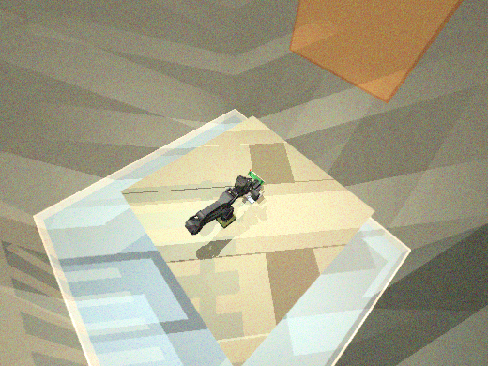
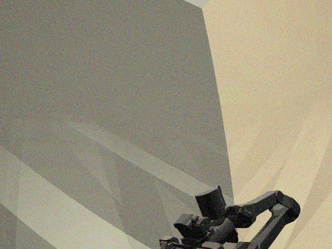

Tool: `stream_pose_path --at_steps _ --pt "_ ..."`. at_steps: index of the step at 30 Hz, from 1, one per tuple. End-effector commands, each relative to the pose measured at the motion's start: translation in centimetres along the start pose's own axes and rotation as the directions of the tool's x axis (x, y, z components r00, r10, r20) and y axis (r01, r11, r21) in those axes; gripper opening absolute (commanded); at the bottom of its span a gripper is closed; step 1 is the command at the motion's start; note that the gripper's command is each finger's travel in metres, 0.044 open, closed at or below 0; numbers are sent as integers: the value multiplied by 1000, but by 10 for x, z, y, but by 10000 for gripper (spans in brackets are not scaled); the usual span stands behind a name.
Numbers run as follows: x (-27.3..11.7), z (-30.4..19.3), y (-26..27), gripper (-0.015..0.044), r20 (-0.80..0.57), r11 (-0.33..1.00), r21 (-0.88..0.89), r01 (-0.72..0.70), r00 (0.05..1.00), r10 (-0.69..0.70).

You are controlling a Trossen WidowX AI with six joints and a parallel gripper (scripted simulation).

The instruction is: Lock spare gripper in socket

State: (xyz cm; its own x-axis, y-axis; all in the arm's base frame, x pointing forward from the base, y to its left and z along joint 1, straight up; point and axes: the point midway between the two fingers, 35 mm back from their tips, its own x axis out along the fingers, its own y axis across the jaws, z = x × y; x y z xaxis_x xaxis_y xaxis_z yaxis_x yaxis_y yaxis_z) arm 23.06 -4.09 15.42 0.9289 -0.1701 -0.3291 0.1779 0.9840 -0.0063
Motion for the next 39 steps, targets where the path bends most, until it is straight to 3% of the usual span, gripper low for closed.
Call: stream_pose_path --at_steps 1,39 --pt "-5 8 0 440 2 1000 0 0 1000 0" --pt "-29 56 0 440 -28 1000 -1 -1 1000 1"
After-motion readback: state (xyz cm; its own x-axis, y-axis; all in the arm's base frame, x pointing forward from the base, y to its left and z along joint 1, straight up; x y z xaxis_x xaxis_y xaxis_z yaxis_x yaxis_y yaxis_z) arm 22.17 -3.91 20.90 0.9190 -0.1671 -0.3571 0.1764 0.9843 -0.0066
